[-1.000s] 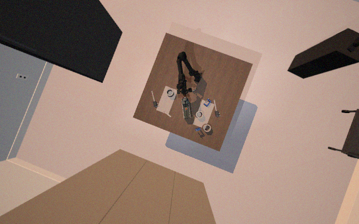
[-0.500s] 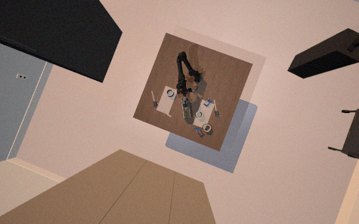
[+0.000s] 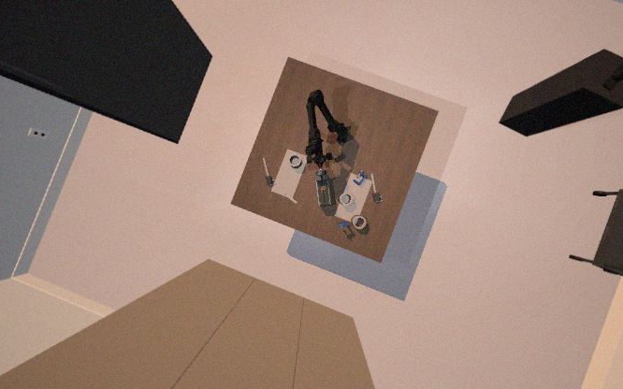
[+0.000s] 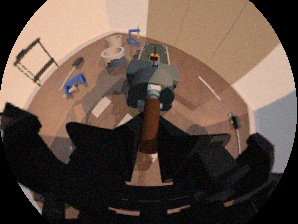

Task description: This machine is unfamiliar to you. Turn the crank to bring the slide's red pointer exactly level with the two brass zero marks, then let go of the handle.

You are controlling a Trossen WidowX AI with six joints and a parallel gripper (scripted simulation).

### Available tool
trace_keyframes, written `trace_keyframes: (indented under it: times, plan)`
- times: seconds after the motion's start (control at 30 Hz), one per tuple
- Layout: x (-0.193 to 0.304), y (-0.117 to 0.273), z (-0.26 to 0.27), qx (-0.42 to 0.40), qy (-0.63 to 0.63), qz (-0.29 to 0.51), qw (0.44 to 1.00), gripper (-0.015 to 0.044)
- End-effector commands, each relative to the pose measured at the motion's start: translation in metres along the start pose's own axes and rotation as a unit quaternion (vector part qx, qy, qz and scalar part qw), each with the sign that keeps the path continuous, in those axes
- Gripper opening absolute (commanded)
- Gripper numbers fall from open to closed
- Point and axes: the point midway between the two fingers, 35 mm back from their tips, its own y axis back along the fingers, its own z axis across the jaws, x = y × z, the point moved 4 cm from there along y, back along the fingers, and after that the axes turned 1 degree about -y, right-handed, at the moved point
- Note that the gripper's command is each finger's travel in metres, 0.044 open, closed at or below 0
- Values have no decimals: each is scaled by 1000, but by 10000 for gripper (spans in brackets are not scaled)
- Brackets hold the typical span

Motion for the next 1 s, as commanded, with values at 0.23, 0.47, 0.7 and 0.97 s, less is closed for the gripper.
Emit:
trace_keyframes:
  times: [0.23,0.47,0.7,0.97]
  plan:
    - [1,-1,-12,11,-5,1,1000,0]
    - [3,-3,-17,12,-5,1,1000,0]
    - [8,-7,-23,12,-5,1,1000,0]
    - [12,-11,-26,12,-5,1,1000,0]
